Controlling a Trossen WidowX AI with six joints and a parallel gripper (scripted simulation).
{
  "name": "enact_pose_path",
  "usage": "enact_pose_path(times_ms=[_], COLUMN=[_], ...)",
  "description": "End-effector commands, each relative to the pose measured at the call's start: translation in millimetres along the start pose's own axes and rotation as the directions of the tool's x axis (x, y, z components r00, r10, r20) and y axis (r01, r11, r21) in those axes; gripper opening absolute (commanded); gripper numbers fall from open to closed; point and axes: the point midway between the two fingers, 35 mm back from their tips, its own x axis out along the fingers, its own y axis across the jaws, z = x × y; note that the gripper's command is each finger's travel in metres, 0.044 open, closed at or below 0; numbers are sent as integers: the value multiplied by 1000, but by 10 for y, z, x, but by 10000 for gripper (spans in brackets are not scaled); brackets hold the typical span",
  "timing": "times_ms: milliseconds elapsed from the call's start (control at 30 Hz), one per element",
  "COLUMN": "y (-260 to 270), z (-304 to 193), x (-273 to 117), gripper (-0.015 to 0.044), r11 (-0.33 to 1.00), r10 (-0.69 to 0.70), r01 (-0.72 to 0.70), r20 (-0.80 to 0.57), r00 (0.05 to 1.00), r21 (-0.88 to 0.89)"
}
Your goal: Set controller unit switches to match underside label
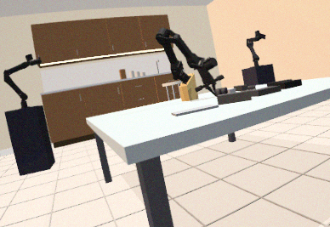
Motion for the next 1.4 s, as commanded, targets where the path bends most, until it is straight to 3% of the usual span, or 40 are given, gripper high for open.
enact_pose_path(times_ms=[0,1367], y=[-31,-126], z=[-6,-4], x=[8,36], gripper=[0,0], r11=[1000,1000], r10=[-1,-1], r01=[1,1], r20=[-2,-2], r00=[1000,1000], r21=[6,6])
